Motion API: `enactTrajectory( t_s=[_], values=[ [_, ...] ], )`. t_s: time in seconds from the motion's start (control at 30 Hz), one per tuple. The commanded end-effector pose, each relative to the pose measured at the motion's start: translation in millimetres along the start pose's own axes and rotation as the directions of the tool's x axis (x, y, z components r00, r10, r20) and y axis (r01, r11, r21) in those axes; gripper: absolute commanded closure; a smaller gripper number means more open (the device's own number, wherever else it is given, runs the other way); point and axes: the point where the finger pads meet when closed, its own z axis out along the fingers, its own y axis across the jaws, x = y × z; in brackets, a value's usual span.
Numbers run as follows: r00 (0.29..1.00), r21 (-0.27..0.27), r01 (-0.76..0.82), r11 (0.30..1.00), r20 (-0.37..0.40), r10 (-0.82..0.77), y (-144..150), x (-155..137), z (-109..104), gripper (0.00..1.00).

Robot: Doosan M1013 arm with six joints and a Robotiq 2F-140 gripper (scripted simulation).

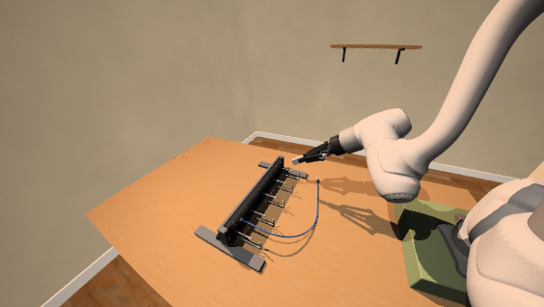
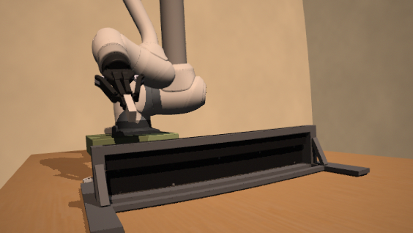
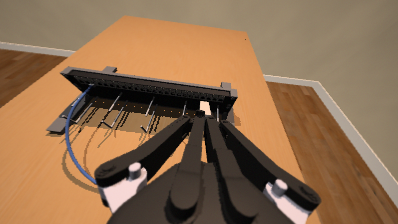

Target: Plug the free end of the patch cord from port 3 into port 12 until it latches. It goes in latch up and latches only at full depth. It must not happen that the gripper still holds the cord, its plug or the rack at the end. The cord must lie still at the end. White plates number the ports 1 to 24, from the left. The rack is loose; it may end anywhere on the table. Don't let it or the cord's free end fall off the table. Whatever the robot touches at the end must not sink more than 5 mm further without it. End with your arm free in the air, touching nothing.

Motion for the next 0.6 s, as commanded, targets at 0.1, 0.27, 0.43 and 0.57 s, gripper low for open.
enactTrajectory(
  t_s=[0.1, 0.27, 0.43, 0.57],
  values=[
    [1.000, -0.003, 0.004, 1.000, -0.012, -0.004, 1, 5, 57, 1.00],
    [1.000, -0.003, 0.004, 1.000, -0.012, -0.004, 1, 6, 68, 1.00],
    [1.000, -0.003, 0.004, 1.000, -0.012, -0.004, 1, 6, 71, 1.00],
    [1.000, -0.003, 0.004, 1.000, -0.012, -0.004, 1, 6, 71, 1.00]
  ],
)
